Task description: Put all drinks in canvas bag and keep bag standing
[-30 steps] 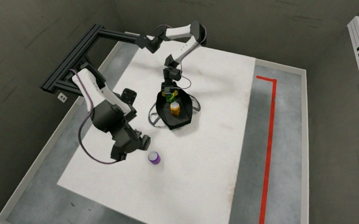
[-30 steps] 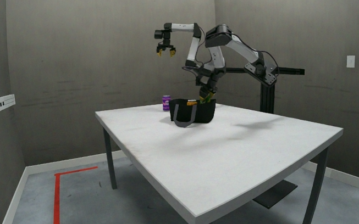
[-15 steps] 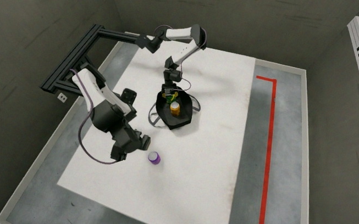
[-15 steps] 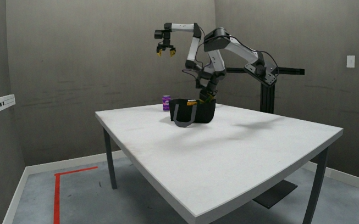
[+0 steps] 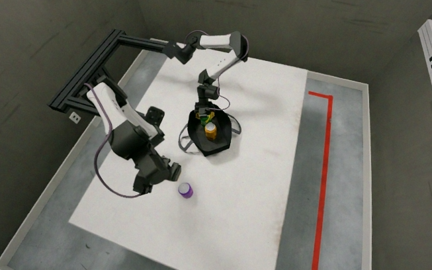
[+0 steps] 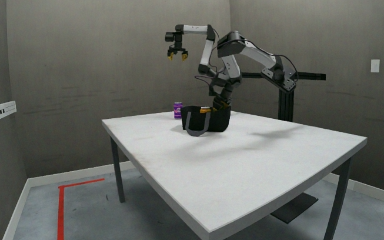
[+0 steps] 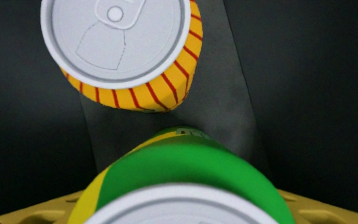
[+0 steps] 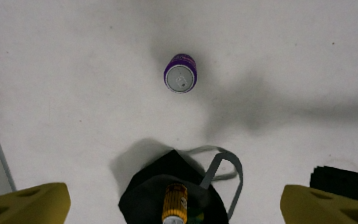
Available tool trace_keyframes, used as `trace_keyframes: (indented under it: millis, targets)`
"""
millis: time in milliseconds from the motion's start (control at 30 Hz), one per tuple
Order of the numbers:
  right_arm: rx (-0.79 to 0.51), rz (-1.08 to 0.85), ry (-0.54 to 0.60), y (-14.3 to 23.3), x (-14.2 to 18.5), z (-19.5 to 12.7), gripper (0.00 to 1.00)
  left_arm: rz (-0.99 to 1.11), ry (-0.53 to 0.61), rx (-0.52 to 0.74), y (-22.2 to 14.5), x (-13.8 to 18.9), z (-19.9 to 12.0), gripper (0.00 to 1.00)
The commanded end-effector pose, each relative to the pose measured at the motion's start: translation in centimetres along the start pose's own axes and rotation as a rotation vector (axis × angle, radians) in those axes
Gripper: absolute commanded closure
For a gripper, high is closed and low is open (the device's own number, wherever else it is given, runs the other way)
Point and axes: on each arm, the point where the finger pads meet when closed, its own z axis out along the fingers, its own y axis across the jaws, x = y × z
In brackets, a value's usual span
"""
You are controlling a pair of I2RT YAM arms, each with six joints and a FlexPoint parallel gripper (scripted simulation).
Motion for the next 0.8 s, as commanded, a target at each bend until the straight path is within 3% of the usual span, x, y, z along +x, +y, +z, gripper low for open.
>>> trace_keyframes:
  millis: [0, 767]
  targets:
    - [-0.002, -0.002, 0.000, 0.2, -0.1, -0.3, 0.00, -0.024, -0.068, -0.023, 1.0, -1.8, 0.1, 0.33]
    - [-0.002, -0.002, 0.000, 0.2, -0.1, -0.3, 0.00, -0.024, -0.053, -0.019, 0.8, -0.7, 1.6, 0.33]
